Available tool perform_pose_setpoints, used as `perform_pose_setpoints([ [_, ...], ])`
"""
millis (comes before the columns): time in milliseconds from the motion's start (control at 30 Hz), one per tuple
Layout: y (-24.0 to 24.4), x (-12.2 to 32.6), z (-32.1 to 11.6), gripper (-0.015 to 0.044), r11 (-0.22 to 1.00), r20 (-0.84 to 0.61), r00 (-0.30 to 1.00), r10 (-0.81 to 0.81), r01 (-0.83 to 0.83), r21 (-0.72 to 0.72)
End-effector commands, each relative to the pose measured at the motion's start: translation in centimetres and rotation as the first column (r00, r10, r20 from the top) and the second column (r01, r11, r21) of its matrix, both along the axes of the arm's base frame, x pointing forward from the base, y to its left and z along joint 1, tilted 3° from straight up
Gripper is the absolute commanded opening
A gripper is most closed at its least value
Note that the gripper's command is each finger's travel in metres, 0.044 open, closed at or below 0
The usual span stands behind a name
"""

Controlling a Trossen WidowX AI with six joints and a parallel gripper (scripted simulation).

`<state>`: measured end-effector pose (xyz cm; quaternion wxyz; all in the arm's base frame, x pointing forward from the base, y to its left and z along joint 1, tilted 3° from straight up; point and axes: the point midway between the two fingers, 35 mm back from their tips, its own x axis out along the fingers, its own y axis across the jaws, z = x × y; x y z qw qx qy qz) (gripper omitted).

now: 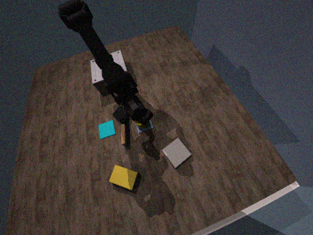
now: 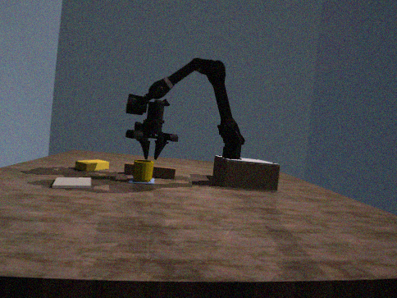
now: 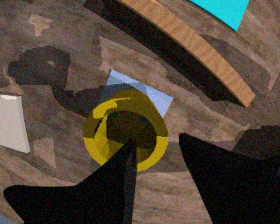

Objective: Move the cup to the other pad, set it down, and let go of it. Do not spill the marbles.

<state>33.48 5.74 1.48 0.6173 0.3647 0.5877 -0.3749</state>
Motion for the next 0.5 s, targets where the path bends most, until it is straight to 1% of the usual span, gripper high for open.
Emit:
perform_pose_setpoints([
  [0,-0.2,-0.2,-0.9,0.0167,1.000,-0.009,1.000,-0.004,0.004,-0.006],
  [467,-0.3,-0.2,-3.2,0.0167,1.000,-0.009,1.000,-0.004,0.004,-0.007],
])
